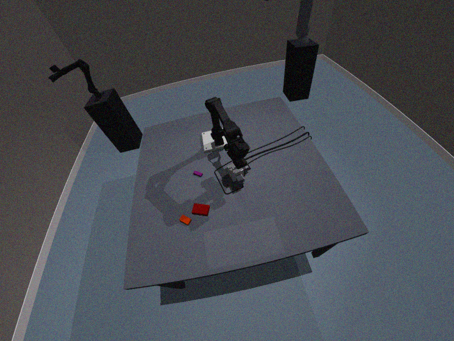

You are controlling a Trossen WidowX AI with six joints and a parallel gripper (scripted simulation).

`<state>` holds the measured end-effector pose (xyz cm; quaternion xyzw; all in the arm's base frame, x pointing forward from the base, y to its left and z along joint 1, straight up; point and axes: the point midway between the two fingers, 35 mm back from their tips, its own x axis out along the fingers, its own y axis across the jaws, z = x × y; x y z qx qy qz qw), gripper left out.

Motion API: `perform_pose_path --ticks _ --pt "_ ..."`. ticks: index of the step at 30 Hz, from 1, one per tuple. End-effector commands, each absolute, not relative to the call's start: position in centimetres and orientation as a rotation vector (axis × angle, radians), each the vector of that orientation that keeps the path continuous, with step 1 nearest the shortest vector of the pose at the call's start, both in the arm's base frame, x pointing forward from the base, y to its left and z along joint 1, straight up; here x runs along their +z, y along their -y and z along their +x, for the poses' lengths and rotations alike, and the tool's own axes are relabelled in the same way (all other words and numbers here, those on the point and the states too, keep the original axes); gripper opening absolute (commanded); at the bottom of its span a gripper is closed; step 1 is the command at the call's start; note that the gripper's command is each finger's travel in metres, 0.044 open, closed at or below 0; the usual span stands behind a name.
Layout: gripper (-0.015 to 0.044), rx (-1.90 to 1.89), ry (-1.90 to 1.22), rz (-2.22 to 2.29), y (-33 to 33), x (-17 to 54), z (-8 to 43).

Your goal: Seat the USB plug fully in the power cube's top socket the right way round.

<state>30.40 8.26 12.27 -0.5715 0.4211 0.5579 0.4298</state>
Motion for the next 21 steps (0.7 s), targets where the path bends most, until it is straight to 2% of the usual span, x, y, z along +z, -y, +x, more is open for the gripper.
perform_pose_path --ticks 1,4,7,21 --pt "0.0099 1.392 -1.051 -1.426 -8.26 12.29 30.39" --pt "0.0020 1.392 -1.051 -1.426 -8.26 12.29 30.39" --pt "0.0000 1.392 -1.051 -1.426 -8.26 12.29 30.39" --pt "0.0000 1.392 -1.051 -1.426 -8.26 12.29 30.39"
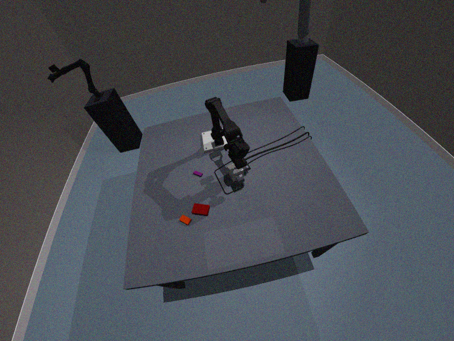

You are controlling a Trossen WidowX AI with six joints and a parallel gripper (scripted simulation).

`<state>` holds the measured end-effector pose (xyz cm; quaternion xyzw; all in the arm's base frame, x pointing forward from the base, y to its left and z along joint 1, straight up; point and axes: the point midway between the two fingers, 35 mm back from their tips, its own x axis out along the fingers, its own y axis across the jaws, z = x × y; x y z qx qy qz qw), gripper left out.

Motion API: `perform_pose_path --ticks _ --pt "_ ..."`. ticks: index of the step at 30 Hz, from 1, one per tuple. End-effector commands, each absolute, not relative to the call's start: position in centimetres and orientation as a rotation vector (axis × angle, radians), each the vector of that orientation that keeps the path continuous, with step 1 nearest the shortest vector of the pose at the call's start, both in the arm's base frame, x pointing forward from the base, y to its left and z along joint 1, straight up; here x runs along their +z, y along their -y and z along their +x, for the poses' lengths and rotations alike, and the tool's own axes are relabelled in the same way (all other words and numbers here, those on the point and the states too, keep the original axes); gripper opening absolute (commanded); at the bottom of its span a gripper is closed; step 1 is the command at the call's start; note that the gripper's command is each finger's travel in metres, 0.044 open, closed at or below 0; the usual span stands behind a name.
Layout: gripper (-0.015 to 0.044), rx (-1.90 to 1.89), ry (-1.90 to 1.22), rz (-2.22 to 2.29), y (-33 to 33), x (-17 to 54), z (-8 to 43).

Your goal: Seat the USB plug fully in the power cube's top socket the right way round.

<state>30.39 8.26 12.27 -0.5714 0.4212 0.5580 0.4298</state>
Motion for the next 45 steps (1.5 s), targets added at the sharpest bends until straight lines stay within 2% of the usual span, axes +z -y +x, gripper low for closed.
perform_pose_path --ticks 1,45 --pt "0.0000 1.392 -1.051 -1.426 -8.3 12.3 30.4" --pt "0.0000 1.392 -1.051 -1.426 -8.2 15.1 30.3"
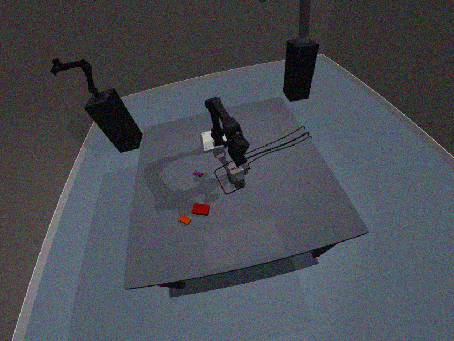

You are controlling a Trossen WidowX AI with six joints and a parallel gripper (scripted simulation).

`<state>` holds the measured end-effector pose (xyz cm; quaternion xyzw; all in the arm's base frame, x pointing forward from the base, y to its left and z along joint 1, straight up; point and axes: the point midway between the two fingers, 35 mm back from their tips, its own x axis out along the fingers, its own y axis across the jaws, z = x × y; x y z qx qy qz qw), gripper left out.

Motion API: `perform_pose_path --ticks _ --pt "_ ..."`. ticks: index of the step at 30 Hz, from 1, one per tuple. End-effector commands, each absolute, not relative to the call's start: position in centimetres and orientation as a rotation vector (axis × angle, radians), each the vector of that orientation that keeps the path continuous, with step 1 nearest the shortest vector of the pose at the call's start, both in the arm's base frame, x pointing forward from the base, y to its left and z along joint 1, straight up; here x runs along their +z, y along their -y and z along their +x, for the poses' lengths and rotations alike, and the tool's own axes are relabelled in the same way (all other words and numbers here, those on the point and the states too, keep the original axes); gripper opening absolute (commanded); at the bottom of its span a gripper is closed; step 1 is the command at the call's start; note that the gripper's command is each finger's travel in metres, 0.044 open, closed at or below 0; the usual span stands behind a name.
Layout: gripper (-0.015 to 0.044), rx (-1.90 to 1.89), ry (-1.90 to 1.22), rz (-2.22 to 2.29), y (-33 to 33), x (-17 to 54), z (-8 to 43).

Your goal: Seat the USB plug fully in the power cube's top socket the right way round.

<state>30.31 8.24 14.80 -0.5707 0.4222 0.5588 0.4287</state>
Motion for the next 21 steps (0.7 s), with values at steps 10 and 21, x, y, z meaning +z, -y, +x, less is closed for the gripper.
perform_pose_path --ticks 10,21 --pt "0.0000 1.333 -1.101 -1.362 -8.24 15.04 30.31" --pt "0.0000 1.120 -1.242 -1.145 -8.24 15.00 30.31"
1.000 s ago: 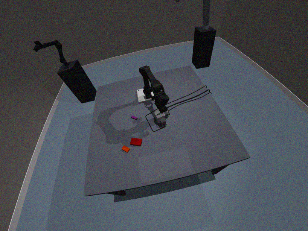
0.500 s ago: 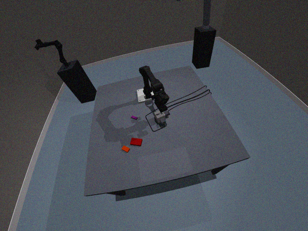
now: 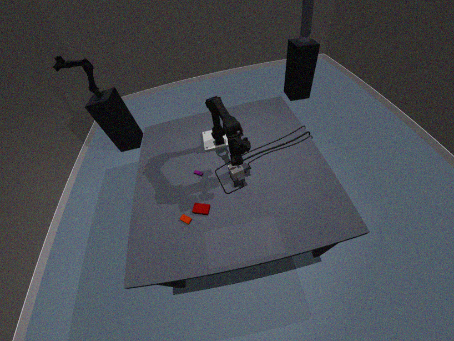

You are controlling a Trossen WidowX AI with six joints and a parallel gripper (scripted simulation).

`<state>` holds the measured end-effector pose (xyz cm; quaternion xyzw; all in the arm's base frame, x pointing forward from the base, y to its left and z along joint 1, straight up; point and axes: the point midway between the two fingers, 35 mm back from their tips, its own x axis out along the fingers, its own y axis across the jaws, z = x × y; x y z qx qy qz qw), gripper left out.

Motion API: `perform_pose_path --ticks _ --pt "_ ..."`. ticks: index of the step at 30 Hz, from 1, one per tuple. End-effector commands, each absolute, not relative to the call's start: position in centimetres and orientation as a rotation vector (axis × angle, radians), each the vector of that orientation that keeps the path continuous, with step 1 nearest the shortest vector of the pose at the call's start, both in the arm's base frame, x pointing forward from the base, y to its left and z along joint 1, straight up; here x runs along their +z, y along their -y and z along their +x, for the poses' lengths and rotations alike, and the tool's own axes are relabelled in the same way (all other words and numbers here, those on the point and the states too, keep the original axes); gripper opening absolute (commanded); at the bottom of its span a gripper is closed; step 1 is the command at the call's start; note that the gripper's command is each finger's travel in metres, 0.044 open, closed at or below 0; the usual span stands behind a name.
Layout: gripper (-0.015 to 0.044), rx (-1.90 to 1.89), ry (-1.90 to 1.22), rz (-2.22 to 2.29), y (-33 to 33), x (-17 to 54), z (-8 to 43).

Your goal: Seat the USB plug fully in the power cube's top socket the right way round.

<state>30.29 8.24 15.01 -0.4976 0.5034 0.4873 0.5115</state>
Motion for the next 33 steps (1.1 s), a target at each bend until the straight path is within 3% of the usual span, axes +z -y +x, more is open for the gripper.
perform_pose_path --ticks 1,33 --pt "0.0000 1.101 -1.253 -1.126 -8.24 15.00 30.31" --pt "0.0000 0.467 -1.500 -0.481 -8.24 15.00 30.31"
